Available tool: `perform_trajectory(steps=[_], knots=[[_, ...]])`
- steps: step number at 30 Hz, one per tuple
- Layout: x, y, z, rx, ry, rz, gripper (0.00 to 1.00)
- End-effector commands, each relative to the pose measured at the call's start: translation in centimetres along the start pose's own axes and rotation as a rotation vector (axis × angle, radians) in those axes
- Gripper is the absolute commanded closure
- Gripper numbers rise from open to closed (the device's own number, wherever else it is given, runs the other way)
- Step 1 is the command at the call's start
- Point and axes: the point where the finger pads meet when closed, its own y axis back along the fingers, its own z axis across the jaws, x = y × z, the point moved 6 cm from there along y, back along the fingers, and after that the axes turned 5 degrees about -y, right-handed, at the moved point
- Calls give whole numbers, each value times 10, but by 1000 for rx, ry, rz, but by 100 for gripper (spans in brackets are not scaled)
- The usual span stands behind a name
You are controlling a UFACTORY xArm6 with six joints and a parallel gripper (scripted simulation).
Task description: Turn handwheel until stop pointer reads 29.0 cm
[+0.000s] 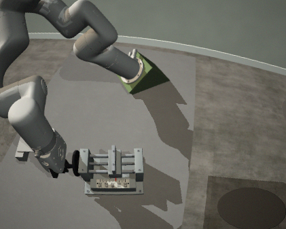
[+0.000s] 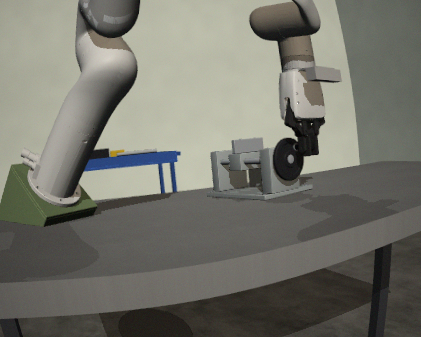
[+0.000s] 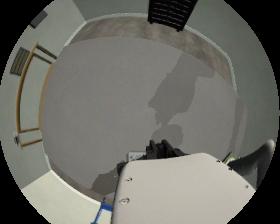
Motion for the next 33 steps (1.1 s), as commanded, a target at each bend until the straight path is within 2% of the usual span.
perform_trajectory(steps=[1,10,21,33], knots=[[0,-6,-5,-1,0,1,94],[0,-29,-9,-1,0,1,94],[1,-48,4,-1,0,1,94],[3,-53,26,-1,0,1,94]])
